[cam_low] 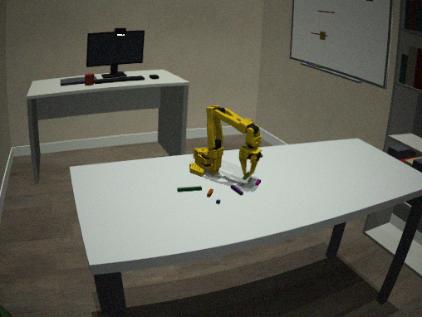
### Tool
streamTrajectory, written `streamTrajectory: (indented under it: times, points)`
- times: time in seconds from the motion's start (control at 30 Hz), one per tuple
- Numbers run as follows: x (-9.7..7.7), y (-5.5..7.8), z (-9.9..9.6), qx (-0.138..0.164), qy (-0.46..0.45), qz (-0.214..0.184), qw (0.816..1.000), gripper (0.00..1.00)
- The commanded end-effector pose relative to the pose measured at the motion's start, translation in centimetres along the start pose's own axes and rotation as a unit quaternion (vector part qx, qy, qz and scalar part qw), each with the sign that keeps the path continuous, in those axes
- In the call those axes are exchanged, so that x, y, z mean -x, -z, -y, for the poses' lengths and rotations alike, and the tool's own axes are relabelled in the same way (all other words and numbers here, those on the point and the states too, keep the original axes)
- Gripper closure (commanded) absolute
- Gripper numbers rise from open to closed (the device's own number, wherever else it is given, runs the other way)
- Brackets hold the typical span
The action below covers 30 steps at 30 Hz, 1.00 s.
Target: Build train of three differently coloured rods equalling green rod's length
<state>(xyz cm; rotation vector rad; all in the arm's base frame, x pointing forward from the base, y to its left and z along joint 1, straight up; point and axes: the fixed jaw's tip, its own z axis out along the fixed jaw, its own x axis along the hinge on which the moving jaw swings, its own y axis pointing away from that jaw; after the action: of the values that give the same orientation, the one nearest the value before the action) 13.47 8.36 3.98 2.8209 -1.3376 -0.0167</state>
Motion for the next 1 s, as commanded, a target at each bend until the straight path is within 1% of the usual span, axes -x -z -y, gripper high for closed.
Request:
streamTrajectory:
  times: [0.0,0.2,0.97]
  points:
    - [-0.6,1.2,2.8,-0.049,0.013,-0.006,0.999,1.00]
    - [-0.9,0.9,4.1,-0.049,0.029,-0.007,0.998,1.00]
    - [-1.0,0.8,4.3,-0.049,0.032,-0.008,0.998,1.00]
